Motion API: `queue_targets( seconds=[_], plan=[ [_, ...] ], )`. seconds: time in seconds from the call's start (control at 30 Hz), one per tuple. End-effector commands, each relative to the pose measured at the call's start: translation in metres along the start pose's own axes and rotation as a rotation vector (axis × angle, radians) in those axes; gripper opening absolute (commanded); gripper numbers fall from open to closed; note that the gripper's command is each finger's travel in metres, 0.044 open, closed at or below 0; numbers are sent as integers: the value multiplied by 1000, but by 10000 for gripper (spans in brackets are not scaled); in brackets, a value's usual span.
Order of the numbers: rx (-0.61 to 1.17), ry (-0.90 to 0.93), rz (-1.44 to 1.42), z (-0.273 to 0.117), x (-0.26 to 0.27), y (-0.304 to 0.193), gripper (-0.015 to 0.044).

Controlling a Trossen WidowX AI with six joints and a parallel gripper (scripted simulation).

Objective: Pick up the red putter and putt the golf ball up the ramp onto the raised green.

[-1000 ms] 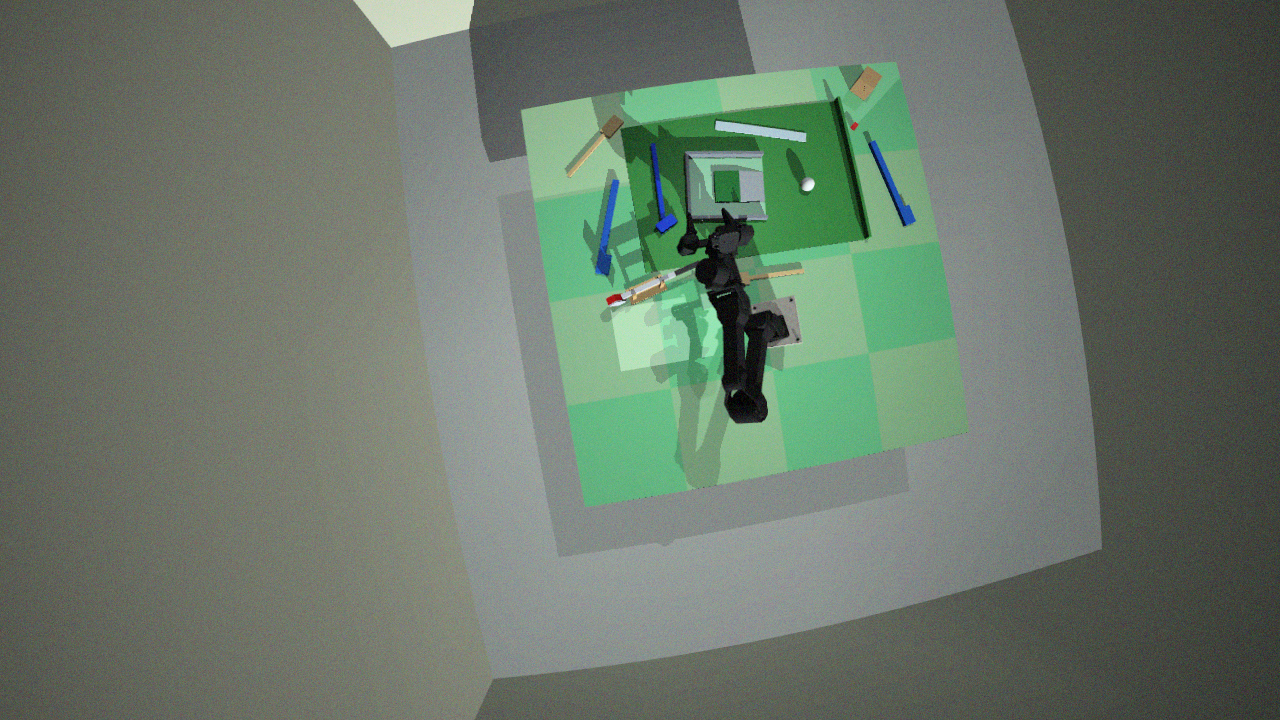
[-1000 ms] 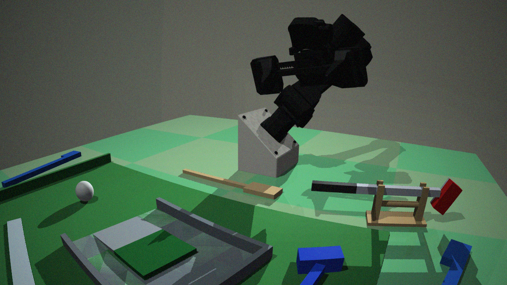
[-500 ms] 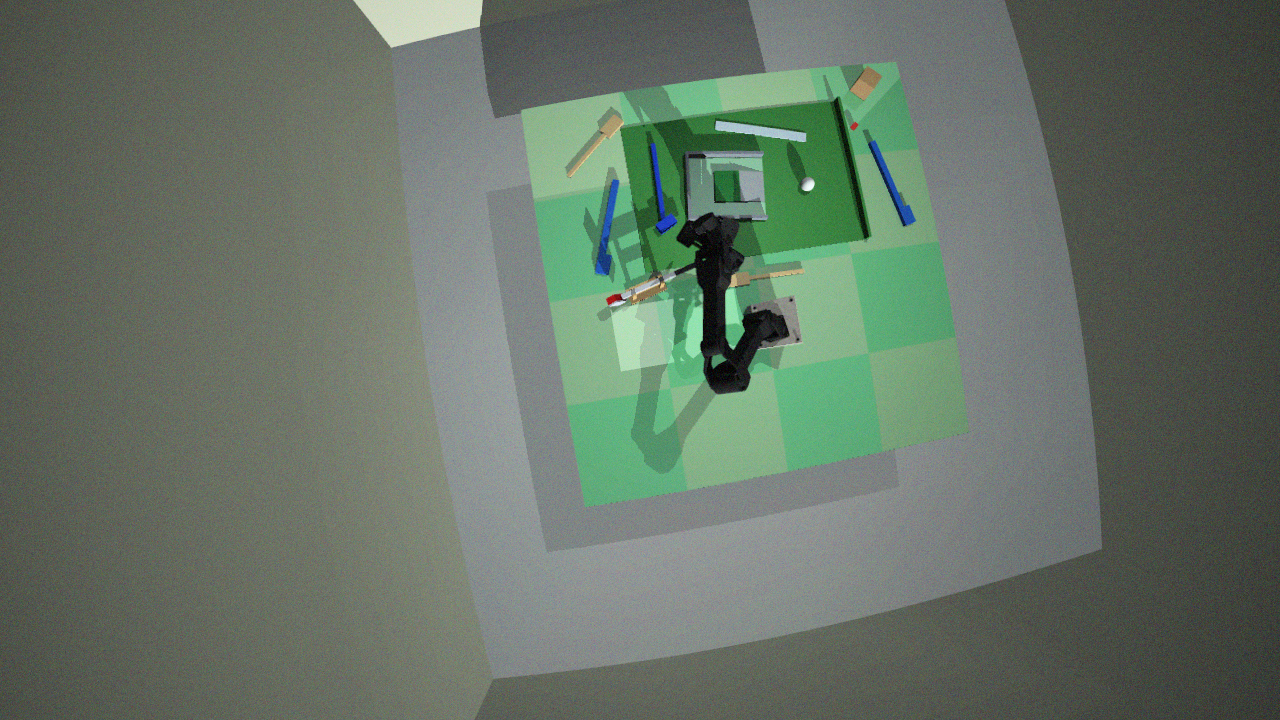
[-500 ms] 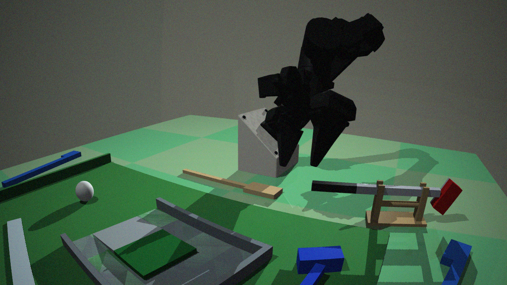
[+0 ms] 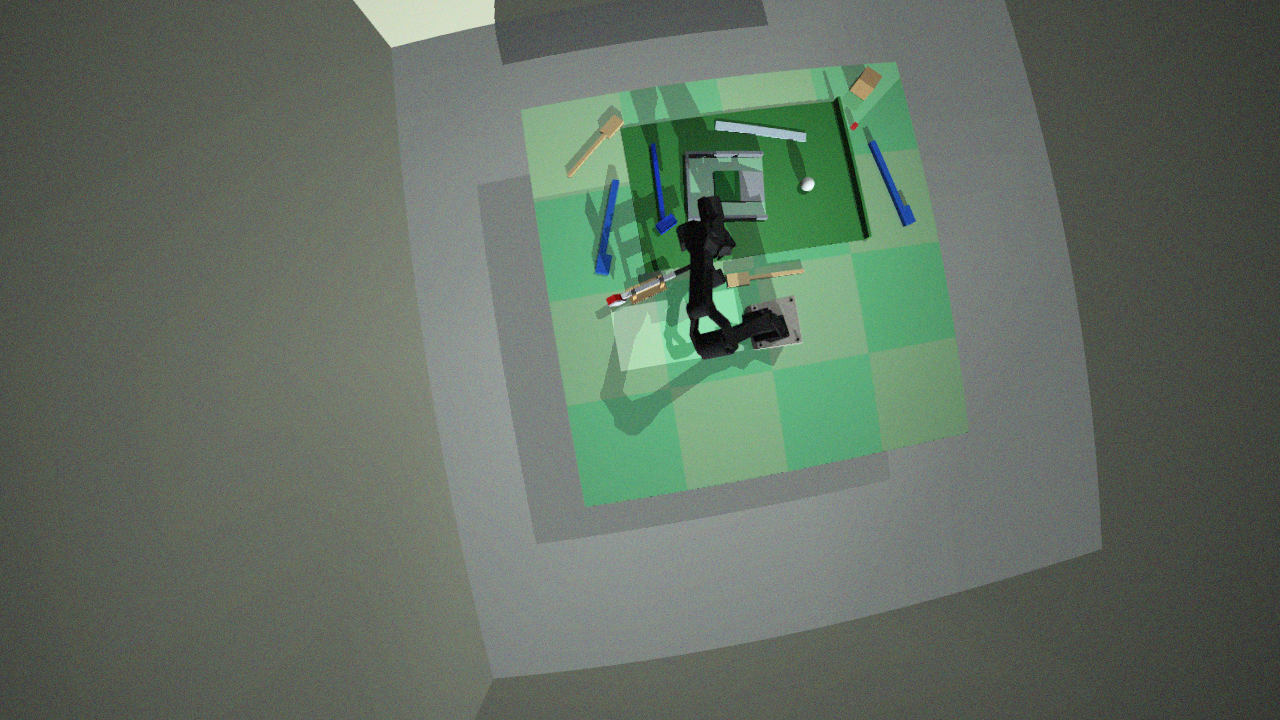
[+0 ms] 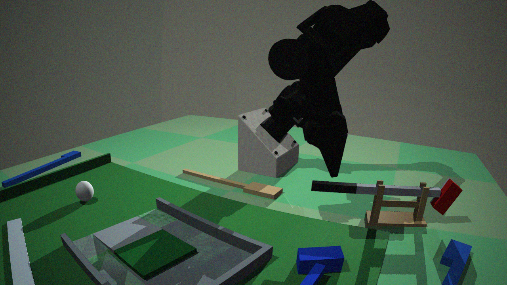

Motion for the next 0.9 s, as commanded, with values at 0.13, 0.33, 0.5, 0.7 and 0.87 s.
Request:
queue_targets(
  seconds=[0.13,0.33,0.5,0.7,0.87],
  plan=[
    [17,-2,27,8,2,1,440],
    [18,-2,27,21,1,3,440],
    [18,-2,26,35,0,7,440],
    [19,-1,26,44,0,9,440],
    [19,-1,26,49,-1,10,440]
  ],
)
Point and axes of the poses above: the point midway between the two fingers, 35 mm back from their tips, its own z axis out along the fingers, its own x axis across the jaws, y = z × x, the point moved 5 cm from there along -z, back along the fingers, and after that the axes turned 13 degrees about -z, right-handed, at the moved point
